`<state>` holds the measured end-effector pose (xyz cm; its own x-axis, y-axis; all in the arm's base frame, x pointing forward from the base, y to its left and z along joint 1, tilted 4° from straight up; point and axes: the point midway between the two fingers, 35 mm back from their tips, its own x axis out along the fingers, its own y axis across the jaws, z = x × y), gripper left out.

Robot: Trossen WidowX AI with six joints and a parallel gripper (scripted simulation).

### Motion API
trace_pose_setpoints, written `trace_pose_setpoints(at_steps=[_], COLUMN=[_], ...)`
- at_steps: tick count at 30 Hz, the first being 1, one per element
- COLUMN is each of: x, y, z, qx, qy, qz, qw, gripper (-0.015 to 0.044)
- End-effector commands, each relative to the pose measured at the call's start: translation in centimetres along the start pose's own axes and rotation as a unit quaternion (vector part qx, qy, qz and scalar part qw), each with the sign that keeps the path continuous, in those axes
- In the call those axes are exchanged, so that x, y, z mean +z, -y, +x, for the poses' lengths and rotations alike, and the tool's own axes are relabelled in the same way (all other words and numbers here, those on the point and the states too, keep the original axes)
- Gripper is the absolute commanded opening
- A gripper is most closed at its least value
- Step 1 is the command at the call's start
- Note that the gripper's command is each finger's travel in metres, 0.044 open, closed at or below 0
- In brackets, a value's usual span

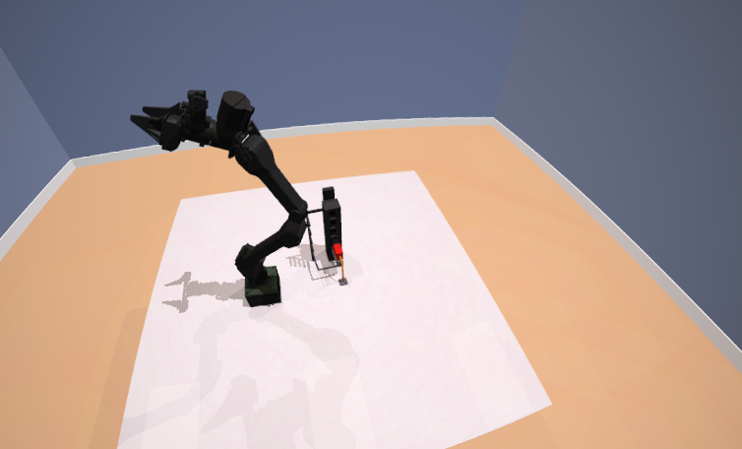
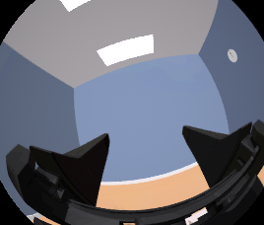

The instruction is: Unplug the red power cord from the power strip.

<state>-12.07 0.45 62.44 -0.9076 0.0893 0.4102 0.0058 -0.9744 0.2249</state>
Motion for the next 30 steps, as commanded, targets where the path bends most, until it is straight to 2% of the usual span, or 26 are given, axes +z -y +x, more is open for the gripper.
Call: trace_pose_setpoints(at_steps=[1,9,19,30], x=[0.0,-1.4,-2.3,-2.4], y=[0.1,5.4,12.9,20.9], z=[0.1,1.7,1.6,-1.7], qx=[-0.003,-0.121,-0.272,-0.427], qy=[0.0,-0.008,-0.005,0.015], qz=[0.0,-0.002,0.002,0.015], qw=[1.0,0.993,0.962,0.904], gripper=[0.0374,0.0164,0.016,0.016])
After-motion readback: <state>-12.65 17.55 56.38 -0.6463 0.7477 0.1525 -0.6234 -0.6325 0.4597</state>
